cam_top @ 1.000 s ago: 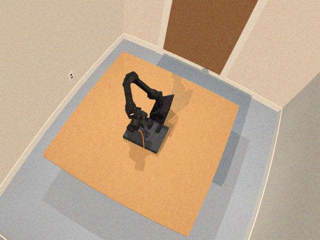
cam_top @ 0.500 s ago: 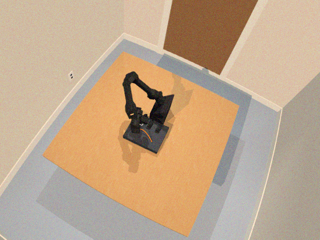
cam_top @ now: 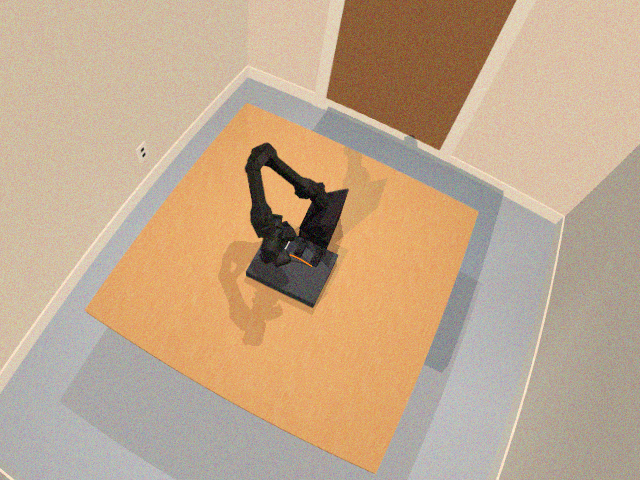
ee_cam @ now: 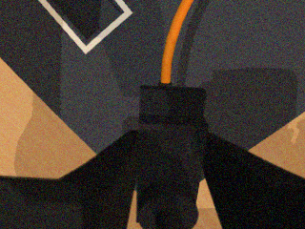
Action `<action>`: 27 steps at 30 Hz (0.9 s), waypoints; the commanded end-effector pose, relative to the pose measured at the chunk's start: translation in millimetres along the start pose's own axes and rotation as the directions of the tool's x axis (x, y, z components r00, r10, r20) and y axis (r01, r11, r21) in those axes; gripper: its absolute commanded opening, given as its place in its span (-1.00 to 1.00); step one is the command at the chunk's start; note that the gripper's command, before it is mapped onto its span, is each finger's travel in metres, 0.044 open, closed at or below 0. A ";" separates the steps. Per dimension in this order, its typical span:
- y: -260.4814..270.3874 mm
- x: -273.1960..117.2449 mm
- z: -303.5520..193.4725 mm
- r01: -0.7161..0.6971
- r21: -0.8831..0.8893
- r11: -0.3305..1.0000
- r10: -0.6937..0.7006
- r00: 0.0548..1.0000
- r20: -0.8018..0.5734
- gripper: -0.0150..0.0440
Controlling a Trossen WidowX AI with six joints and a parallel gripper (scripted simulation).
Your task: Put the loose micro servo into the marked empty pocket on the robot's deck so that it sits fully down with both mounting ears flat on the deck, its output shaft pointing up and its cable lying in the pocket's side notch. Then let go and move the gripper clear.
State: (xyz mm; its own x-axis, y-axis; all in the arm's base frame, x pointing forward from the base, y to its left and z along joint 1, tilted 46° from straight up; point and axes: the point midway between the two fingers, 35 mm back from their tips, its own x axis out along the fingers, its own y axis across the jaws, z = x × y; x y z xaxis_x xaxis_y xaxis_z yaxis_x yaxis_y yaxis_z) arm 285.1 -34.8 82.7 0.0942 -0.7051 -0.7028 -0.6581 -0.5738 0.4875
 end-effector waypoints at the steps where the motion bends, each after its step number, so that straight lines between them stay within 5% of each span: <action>1: 0.4 -0.4 -0.4 -0.002 -0.129 0.992 0.002 1.000 -0.003 -0.49; 18: 0.5 -0.4 -0.3 -0.003 -0.646 0.763 0.002 1.000 -0.003 -0.49; 27: 3.2 -0.4 2.8 -0.003 -0.664 0.748 0.002 1.000 -0.003 -0.49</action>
State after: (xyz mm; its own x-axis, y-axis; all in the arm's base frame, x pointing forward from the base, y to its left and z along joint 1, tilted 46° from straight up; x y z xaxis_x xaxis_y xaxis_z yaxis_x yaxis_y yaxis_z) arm 284.5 -34.9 82.8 0.0940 -0.7050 -0.7029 -0.0112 -0.7067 0.7074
